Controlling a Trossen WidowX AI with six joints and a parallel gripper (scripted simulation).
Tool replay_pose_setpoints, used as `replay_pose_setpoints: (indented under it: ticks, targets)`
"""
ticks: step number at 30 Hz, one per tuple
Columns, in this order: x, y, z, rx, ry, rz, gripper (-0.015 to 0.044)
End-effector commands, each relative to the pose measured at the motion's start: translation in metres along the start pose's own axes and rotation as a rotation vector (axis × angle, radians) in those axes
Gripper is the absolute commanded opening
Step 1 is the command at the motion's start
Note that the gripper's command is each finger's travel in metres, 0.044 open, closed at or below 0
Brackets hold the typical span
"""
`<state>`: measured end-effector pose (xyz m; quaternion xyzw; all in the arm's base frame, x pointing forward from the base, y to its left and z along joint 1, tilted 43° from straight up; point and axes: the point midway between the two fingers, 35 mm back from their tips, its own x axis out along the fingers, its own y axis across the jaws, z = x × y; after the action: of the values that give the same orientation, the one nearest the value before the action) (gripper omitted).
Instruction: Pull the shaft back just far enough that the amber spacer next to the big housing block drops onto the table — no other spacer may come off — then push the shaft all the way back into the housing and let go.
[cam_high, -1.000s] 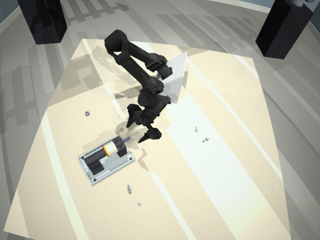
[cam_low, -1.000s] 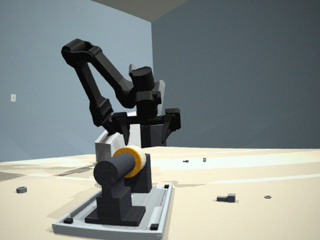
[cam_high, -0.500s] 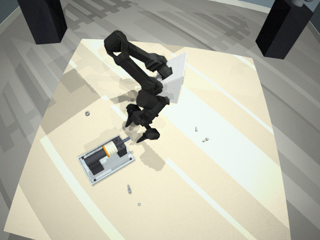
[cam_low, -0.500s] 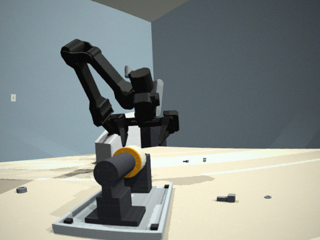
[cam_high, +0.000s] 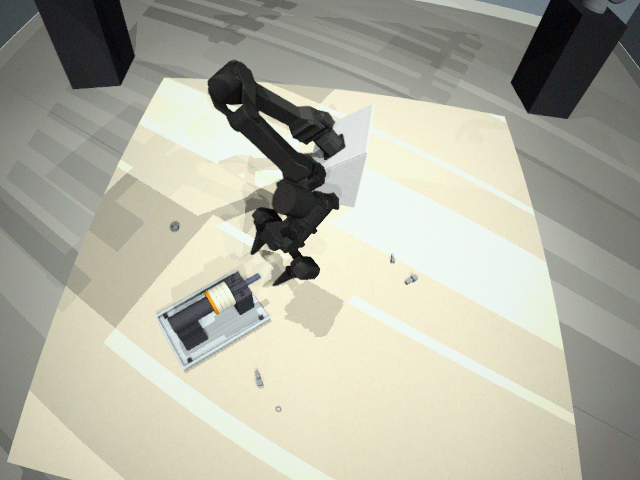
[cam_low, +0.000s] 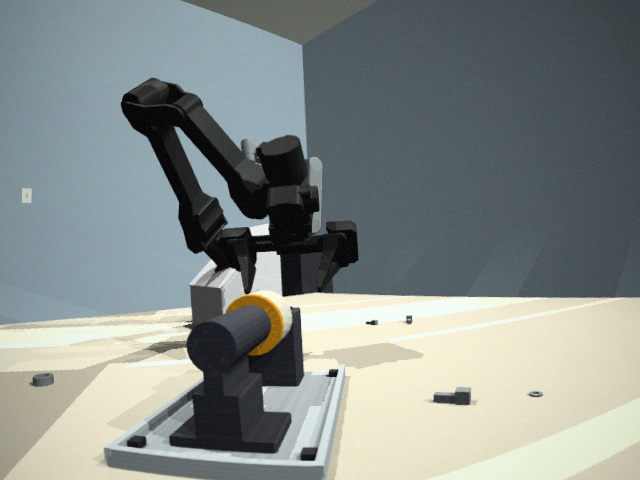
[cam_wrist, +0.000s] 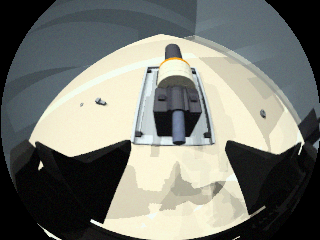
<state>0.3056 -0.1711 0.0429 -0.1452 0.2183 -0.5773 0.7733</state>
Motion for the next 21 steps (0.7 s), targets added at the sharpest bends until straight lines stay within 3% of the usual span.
replay_pose_setpoints:
  ticks: [1,6,15,21]
  targets:
    - [0.0,0.0,0.0,-0.003,0.0,0.001,0.044]
    - [-0.004,0.007,0.006,-0.077,-0.006,0.033,0.044]
    - [0.019,0.048,0.02,-1.206,0.114,0.236,0.044]
    - [0.03,0.041,0.032,-1.966,0.162,0.5,0.044]
